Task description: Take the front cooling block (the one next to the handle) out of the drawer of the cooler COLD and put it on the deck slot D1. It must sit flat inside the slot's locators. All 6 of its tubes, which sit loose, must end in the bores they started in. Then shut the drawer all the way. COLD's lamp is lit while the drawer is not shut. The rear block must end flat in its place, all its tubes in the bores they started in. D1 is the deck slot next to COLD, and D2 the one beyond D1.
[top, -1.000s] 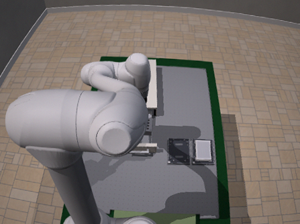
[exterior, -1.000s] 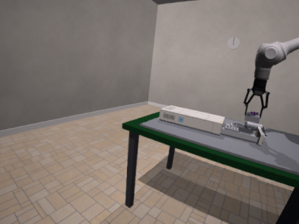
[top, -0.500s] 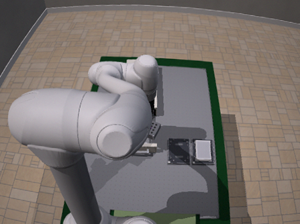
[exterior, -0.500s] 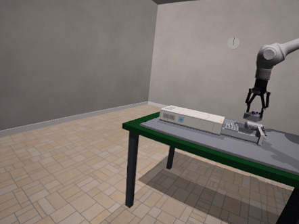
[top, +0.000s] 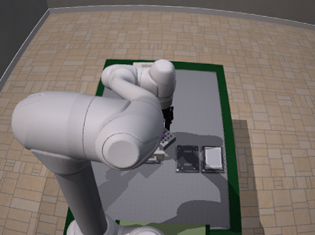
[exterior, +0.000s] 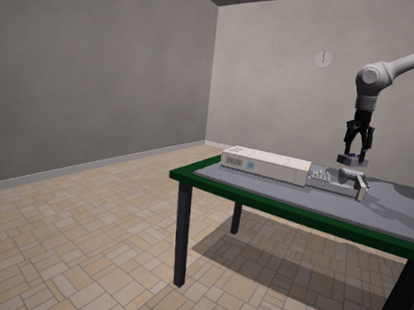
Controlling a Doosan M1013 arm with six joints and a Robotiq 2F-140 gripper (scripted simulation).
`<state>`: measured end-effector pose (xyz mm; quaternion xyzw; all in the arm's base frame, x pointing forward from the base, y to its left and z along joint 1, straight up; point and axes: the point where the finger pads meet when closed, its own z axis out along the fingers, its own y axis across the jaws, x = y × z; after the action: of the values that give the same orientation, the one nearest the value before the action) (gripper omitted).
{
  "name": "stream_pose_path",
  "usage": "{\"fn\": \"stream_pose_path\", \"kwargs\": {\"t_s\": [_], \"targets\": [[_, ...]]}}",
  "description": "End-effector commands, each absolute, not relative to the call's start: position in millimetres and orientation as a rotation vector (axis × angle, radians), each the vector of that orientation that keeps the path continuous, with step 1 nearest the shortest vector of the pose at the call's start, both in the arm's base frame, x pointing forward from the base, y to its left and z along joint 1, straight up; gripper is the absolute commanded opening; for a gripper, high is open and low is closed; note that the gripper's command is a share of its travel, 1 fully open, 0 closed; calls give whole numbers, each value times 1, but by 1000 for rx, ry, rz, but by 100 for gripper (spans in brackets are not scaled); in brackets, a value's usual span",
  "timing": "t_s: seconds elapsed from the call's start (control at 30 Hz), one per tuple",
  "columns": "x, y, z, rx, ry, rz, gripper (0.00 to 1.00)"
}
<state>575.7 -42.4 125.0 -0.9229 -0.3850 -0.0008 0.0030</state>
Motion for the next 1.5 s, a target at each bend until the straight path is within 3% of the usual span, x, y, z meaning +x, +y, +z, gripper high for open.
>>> {"fn": "stream_pose_path", "kwargs": {"t_s": [0.0, 0.97, 1.47], "targets": [[574, -51, 126, -2950, -1074, -1, 10], [551, -120, 126, -3140, 34, 0, 10], [540, -153, 126, -3139, 49, 0, 10]]}}
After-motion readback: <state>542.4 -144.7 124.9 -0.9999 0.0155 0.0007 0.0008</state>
